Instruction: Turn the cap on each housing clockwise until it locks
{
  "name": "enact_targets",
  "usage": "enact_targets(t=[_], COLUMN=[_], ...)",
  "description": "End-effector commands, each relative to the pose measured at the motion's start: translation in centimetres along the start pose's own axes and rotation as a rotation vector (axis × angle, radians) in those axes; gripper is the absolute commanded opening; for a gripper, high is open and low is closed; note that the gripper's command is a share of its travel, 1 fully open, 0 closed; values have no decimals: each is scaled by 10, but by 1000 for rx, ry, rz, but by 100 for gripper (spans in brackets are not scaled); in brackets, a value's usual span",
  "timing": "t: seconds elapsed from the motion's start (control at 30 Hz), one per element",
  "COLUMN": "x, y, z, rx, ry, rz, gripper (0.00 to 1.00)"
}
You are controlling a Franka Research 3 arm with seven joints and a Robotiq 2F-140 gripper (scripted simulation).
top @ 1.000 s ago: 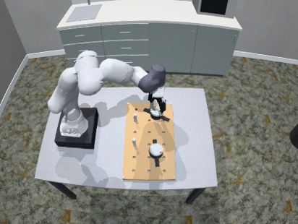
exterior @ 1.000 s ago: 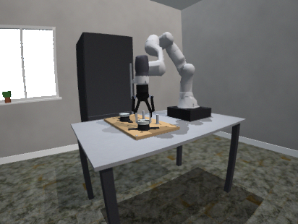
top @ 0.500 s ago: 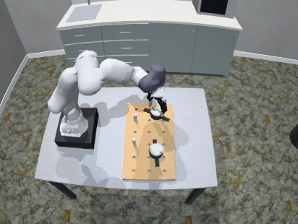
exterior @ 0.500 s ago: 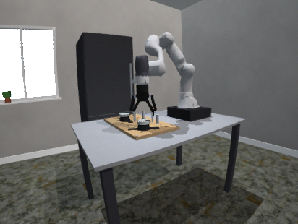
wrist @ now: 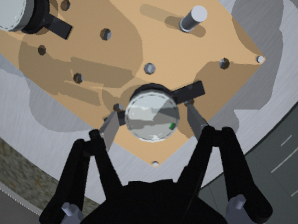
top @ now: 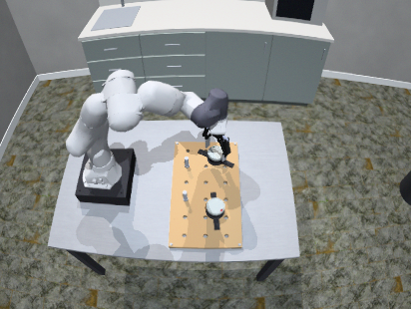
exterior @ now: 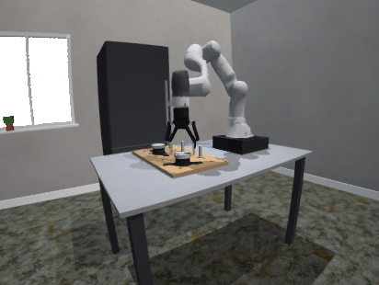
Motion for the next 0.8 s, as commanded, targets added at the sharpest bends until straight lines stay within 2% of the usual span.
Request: enact_targets(t=[0.0, 0.77], x=[0, 0], y=[0, -4], z=[0, 0], rx=[-4, -4], ry=[7, 7], rz=[-1, -1], gripper=[78, 78])
Point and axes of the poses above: the point where the finger pads meet when closed, its own y axis out along the fingers, its own x axis across the jaws, z = x × y, the point moved 8 cm from there along -y, back along the fingers, and after that the axes turned 3 degrees about y, right-handed, at the moved point
